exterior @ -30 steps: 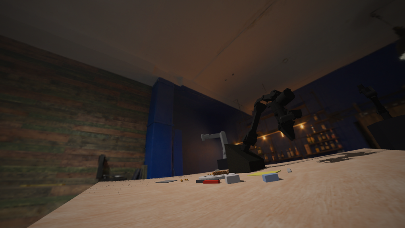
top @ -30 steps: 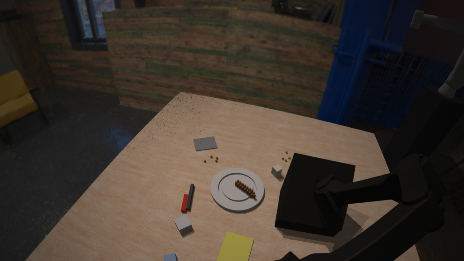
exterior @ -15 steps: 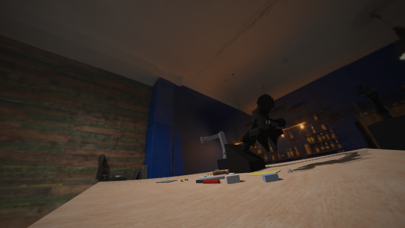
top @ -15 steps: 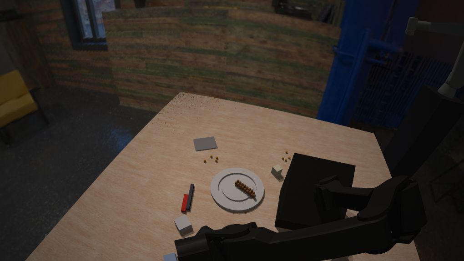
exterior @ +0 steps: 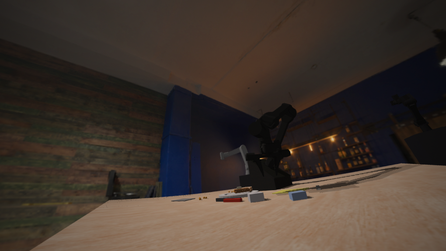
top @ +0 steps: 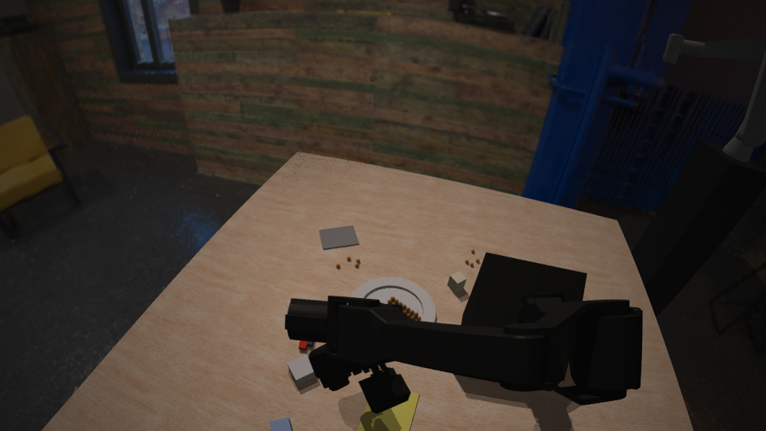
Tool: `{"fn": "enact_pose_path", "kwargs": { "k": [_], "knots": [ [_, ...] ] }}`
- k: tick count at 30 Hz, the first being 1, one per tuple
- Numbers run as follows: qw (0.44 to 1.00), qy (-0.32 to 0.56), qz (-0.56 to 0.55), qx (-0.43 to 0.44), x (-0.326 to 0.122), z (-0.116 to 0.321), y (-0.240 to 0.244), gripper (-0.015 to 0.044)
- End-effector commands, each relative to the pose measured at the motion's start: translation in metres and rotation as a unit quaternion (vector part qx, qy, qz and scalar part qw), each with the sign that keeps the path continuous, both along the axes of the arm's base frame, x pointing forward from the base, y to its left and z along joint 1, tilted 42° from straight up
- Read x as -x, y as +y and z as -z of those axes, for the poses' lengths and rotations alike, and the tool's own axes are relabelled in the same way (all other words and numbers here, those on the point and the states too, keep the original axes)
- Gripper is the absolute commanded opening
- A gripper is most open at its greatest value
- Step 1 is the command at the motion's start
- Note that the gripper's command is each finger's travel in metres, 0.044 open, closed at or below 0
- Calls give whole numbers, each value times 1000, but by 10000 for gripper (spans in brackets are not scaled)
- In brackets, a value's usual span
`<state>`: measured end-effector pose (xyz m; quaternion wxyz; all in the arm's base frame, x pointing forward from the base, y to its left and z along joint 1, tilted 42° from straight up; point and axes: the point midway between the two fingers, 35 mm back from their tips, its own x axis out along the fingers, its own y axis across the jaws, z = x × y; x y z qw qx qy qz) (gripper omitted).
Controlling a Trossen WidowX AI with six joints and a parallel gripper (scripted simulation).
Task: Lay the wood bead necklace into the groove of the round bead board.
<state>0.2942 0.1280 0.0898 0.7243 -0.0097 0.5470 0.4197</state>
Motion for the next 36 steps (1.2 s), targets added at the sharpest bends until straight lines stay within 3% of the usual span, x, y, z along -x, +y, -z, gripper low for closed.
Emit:
{"fn": "enact_pose_path", "kwargs": {
  "k": [1,11,21,36],
  "knots": [
    [994,69,84,-5,-5,29,-28,250],
    [945,202,256,-25,-1,84,-85,250],
    [845,330,415,-61,23,135,-135,250],
    [838,338,424,-64,25,148,-129,250]
  ]
}}
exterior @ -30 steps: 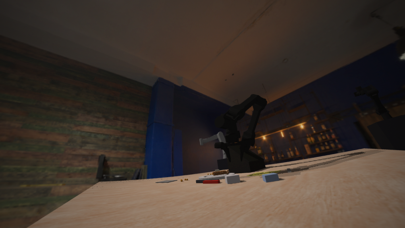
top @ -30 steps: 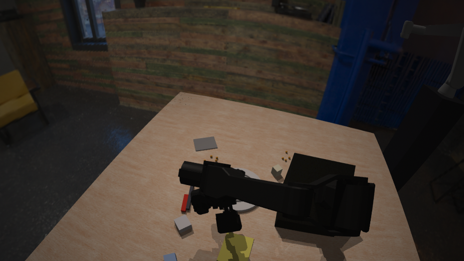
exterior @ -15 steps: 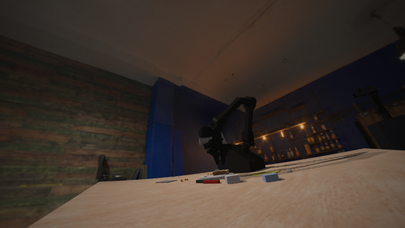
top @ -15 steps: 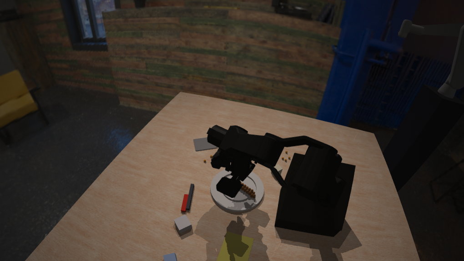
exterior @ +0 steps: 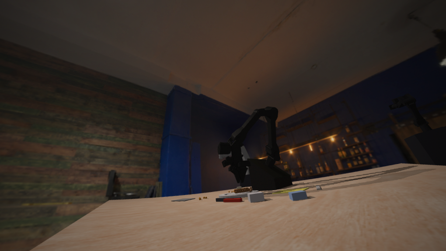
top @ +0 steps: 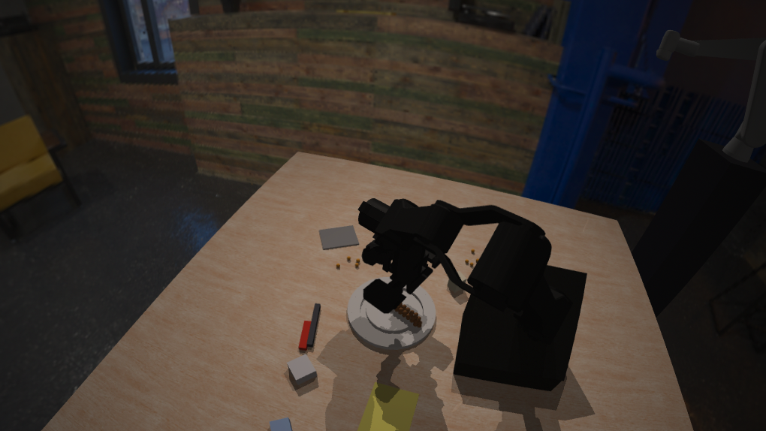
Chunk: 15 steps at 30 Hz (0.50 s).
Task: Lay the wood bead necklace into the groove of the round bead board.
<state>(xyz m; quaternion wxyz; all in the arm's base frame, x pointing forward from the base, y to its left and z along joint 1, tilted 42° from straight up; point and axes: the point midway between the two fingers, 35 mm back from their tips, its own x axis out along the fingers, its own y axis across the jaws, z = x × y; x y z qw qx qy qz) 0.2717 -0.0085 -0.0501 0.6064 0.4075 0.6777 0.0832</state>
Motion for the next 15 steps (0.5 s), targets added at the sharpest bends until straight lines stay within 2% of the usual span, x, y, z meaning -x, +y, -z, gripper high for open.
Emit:
{"fn": "enact_pose_path", "kwargs": {
  "k": [1,15],
  "knots": [
    [1000,6,2,-4,2,9,8,250],
    [1000,3,1,-2,-1,14,13,250]
  ]
}}
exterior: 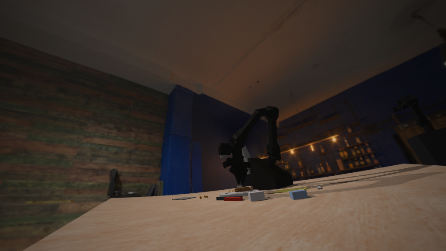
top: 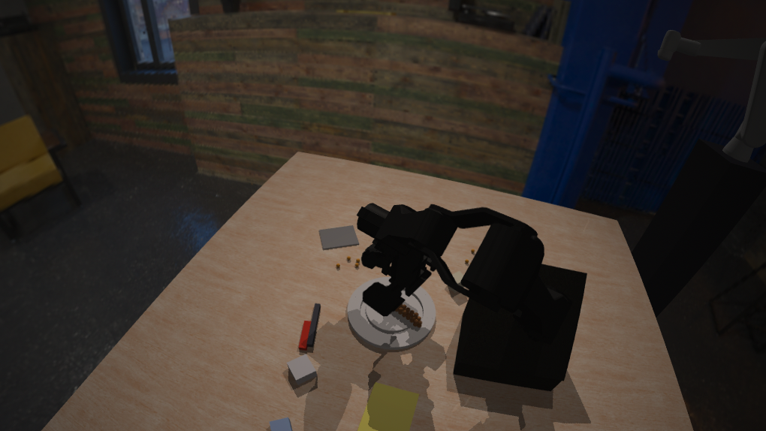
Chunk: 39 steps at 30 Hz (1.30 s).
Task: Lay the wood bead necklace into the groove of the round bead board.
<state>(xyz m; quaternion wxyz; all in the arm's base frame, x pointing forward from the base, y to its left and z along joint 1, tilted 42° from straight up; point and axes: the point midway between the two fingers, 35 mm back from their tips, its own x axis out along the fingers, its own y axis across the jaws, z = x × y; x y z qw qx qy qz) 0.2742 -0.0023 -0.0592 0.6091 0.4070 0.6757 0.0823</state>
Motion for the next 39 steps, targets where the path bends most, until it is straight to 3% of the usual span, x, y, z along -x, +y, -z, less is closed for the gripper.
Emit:
{"fn": "enact_pose_path", "kwargs": {
  "k": [1,18,28,39],
  "knots": [
    [1000,6,0,-4,2,6,8,250],
    [1000,9,1,-7,3,19,20,250],
    [1000,6,-1,-4,2,17,17,0],
    [1000,6,-1,-4,2,17,17,0]
  ]
}}
